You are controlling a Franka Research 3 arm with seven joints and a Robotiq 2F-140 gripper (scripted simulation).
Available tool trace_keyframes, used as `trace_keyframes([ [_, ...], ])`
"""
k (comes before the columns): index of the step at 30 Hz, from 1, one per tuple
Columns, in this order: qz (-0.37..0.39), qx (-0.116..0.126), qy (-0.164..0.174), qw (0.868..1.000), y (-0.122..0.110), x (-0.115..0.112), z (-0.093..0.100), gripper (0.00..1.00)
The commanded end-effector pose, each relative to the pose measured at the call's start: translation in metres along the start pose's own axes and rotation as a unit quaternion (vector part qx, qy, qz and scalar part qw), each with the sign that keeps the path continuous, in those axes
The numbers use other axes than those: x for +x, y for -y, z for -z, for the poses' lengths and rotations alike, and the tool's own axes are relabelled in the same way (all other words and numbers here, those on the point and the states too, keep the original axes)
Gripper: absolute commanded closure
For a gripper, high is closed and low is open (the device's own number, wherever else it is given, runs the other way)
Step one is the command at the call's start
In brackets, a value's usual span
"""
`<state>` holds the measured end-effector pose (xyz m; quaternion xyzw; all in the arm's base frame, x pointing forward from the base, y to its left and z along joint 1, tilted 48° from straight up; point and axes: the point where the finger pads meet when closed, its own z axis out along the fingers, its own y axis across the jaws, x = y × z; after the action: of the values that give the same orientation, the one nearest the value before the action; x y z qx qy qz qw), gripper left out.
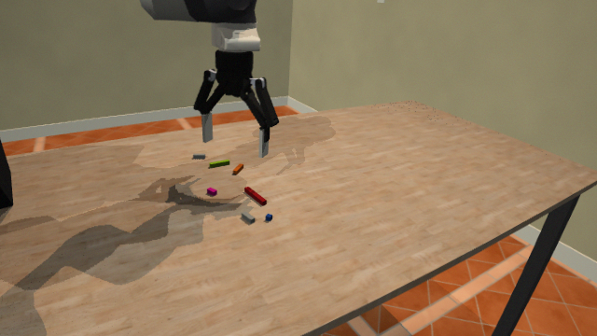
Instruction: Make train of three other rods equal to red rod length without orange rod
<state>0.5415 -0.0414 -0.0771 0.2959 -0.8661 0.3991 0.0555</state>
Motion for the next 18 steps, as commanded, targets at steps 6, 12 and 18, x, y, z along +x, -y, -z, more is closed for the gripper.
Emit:
trace_keyframes([
  [6, 0.130, -0.002, 0.000, 0.992, 0.016, 0.008, 0.002, 0.00],
  [12, 0.181, -0.002, 0.000, 0.983, 0.026, 0.014, 0.003, 0.00],
  [18, 0.234, -0.002, 0.001, 0.972, 0.037, 0.020, 0.004, 0.00],
])
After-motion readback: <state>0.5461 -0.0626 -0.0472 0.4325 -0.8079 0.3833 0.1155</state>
